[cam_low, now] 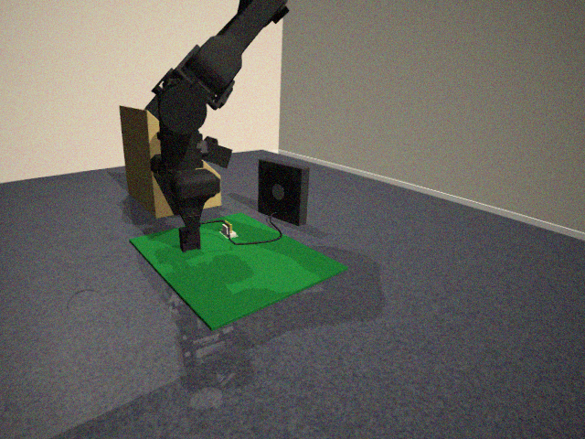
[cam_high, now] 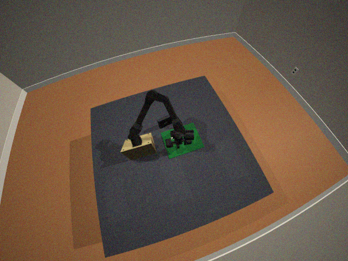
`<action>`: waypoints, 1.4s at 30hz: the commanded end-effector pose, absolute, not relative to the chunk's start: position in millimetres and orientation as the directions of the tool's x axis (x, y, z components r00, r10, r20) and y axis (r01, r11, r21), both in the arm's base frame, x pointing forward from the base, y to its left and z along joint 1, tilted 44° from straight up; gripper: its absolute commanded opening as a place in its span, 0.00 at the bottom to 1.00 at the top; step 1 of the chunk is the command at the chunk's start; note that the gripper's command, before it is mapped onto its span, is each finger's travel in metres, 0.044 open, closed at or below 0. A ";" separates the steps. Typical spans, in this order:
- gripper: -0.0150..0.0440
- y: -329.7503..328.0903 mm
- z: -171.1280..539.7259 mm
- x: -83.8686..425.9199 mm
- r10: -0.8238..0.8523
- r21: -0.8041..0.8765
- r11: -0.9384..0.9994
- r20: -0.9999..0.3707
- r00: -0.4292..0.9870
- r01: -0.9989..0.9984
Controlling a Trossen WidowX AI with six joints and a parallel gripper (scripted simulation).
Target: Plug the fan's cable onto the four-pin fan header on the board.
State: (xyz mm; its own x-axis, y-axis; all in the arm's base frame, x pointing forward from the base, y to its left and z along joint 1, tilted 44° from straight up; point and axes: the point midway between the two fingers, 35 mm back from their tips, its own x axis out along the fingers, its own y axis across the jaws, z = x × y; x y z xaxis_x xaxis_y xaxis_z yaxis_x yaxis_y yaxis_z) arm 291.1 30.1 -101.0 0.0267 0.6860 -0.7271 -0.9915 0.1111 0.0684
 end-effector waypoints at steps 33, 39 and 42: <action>0.60 56.4 -126.9 290.0 0.689 0.072 0.109 -0.725 0.023 -0.991; 0.33 56.4 -126.9 290.0 0.689 0.072 0.109 -0.725 0.023 -0.991; 0.27 56.4 -126.9 290.0 0.689 0.072 0.109 -0.725 0.023 -0.991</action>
